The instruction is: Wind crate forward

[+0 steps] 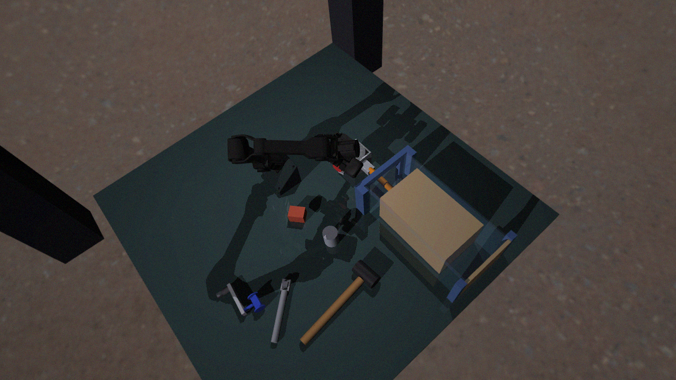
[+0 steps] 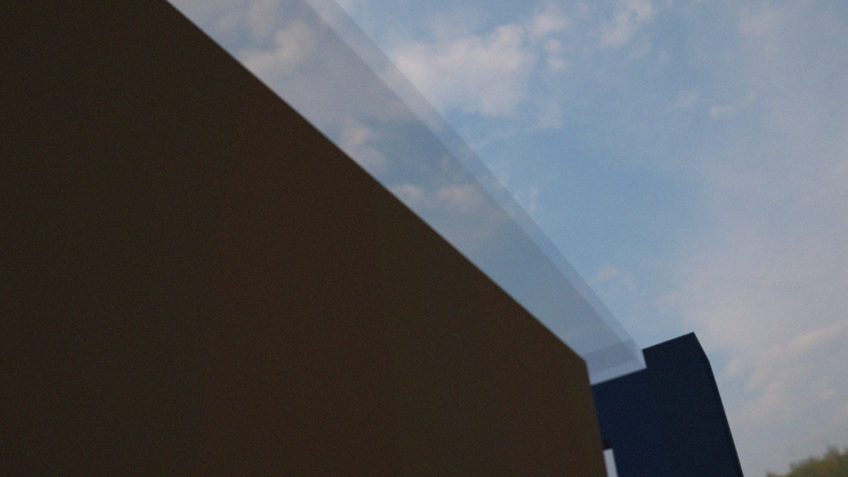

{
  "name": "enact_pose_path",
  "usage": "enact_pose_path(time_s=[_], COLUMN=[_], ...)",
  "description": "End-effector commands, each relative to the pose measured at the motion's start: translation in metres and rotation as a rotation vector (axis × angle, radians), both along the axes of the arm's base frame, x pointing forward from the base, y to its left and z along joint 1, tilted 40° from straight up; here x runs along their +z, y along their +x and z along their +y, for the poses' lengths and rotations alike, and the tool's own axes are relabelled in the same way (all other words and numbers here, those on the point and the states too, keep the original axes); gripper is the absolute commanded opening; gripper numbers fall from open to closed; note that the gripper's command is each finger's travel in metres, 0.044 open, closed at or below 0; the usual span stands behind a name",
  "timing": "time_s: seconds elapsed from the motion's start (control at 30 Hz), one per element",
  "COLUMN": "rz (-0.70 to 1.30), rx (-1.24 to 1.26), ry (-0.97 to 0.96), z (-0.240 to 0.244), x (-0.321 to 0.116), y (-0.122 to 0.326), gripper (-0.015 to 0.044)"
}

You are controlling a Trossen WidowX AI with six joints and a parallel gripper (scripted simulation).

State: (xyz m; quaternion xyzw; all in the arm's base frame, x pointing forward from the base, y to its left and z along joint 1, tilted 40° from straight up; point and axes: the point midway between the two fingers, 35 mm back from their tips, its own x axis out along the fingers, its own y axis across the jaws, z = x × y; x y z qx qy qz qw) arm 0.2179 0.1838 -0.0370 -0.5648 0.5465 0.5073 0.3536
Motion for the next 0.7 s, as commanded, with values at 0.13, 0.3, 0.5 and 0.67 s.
enact_pose_path(time_s=[0.13,0.3,0.5,0.67], rz=[-0.037,-0.038,-0.038,-0.039], rx=[0.000,0.000,0.000,0.000], ry=[0.007,0.007,0.008,0.008], z=[0.006,0.010,0.014,0.017], x=[-0.007,-0.009,-0.012,-0.015], y=[0.020,0.025,0.031,0.035], gripper=[0.0000,0.0000,0.0000,0.0000])
